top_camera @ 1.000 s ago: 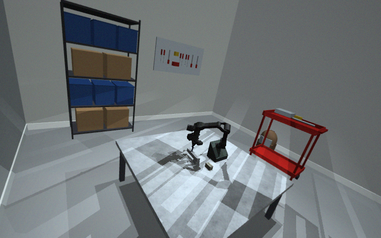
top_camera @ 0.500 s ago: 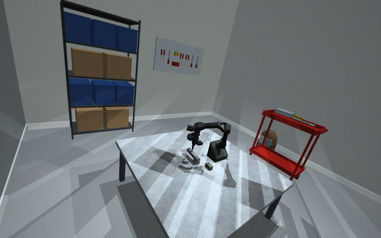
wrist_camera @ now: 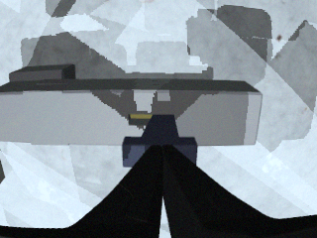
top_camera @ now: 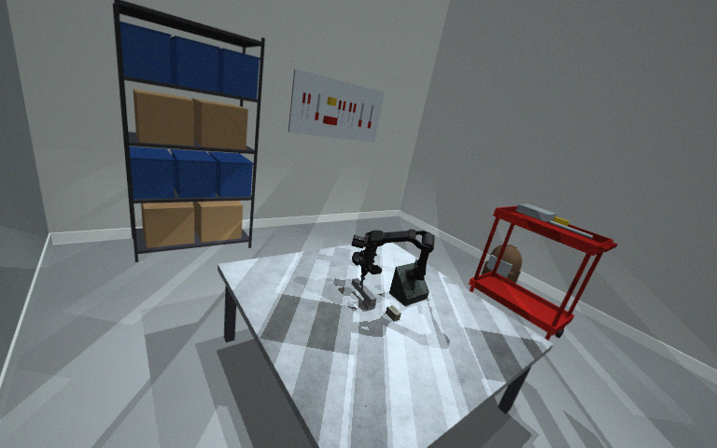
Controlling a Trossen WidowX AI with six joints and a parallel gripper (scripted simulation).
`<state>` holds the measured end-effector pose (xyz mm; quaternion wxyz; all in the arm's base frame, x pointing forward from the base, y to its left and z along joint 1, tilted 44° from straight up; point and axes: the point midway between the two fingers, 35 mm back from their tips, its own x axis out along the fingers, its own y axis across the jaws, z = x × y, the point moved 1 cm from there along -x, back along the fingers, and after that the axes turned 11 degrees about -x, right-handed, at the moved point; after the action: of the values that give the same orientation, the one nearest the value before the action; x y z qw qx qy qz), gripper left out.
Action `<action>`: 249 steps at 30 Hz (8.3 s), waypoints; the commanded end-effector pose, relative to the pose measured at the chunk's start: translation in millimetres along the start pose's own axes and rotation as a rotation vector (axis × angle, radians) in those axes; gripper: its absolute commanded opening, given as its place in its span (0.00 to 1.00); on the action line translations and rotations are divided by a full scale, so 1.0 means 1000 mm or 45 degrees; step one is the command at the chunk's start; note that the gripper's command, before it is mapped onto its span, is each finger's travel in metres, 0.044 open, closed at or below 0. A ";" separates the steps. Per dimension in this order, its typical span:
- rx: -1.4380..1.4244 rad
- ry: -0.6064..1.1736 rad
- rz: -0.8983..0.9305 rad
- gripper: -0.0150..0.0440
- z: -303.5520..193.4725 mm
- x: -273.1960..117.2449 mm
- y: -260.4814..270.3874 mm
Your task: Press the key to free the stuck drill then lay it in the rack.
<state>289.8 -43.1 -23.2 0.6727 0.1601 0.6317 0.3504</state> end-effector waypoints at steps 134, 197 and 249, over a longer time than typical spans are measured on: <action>-1.999 0.000 0.085 0.25 0.025 0.107 0.154; -1.999 -0.002 0.086 1.00 0.030 0.111 0.175; -1.999 -0.001 0.086 0.25 0.028 0.110 0.171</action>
<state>266.5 158.8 11.0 0.5791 -0.3418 0.1939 0.7143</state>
